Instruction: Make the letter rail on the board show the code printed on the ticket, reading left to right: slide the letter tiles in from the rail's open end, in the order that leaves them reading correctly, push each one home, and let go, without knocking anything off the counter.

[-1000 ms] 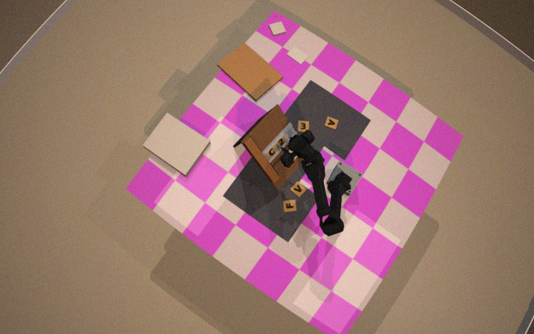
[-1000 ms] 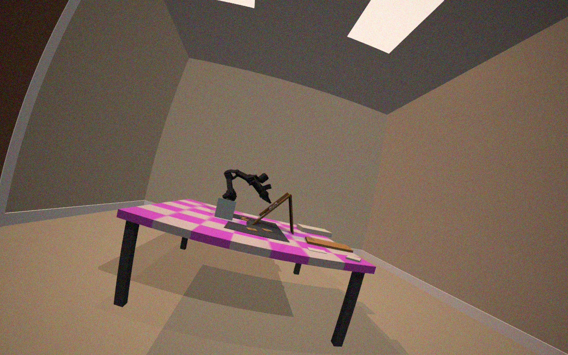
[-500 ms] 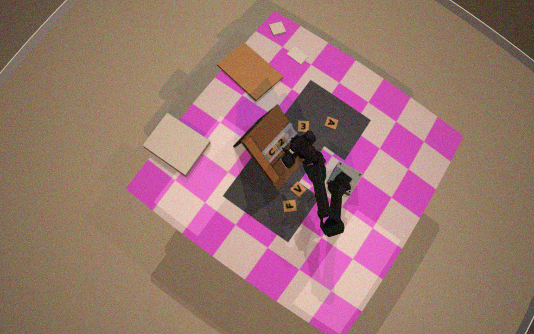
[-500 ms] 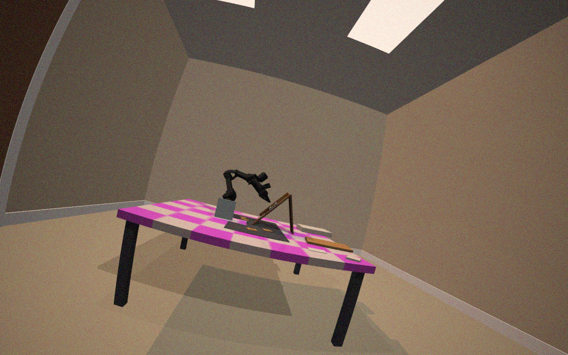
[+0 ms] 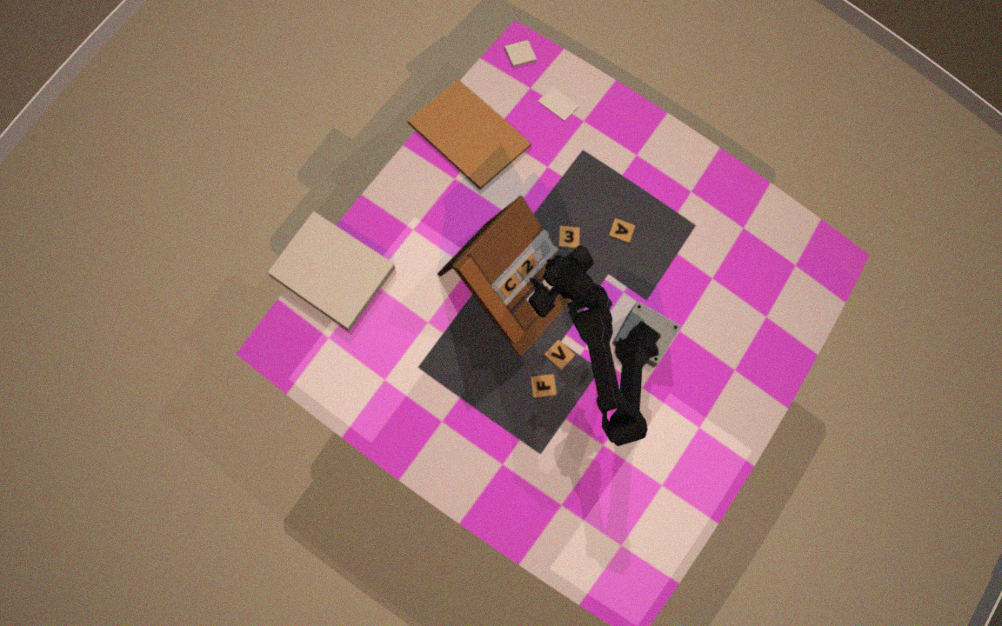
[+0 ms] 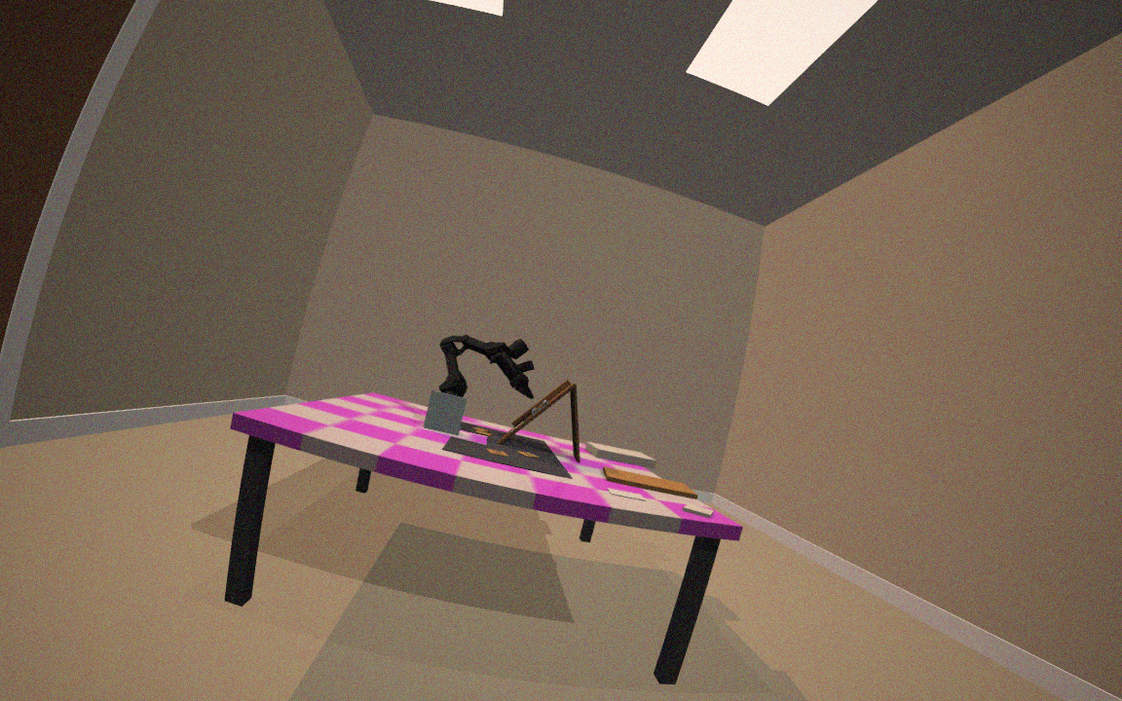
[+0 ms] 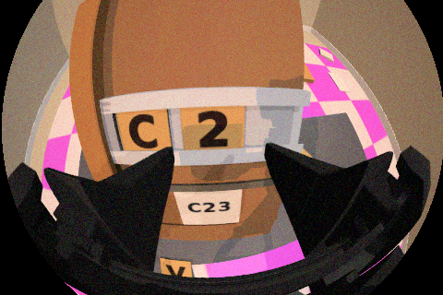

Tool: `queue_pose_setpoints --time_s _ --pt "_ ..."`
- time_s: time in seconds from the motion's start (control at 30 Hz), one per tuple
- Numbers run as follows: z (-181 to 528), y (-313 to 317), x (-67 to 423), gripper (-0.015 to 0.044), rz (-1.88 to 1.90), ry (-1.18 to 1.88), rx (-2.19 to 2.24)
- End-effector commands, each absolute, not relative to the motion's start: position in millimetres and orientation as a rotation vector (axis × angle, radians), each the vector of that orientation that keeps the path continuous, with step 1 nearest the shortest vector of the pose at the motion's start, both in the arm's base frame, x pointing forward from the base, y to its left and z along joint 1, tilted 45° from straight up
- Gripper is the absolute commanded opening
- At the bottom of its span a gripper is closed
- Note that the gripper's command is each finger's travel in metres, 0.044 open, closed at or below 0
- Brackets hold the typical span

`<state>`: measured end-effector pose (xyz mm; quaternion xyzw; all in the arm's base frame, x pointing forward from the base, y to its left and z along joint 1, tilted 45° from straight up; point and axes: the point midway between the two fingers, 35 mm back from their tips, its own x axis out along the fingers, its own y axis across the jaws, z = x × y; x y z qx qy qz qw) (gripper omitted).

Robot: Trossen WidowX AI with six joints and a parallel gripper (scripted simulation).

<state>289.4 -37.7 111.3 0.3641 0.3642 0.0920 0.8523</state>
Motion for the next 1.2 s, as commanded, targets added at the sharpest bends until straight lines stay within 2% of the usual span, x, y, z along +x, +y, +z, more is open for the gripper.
queue_pose_setpoints --time_s 0.0,0.07,0.43,0.77,1.17 --pt "114.5 -36.9 289.3 0.0295 0.200 0.763 0.764" --pt "114.9 -36.9 289.3 0.0295 0.200 0.763 0.764" --pt "112.4 -37.6 289.2 0.0006 0.194 0.766 0.766" --pt "111.4 -39.2 291.2 0.0000 0.196 0.792 0.761" --pt "93.6 -60.8 313.1 0.0000 0.356 1.260 0.692"
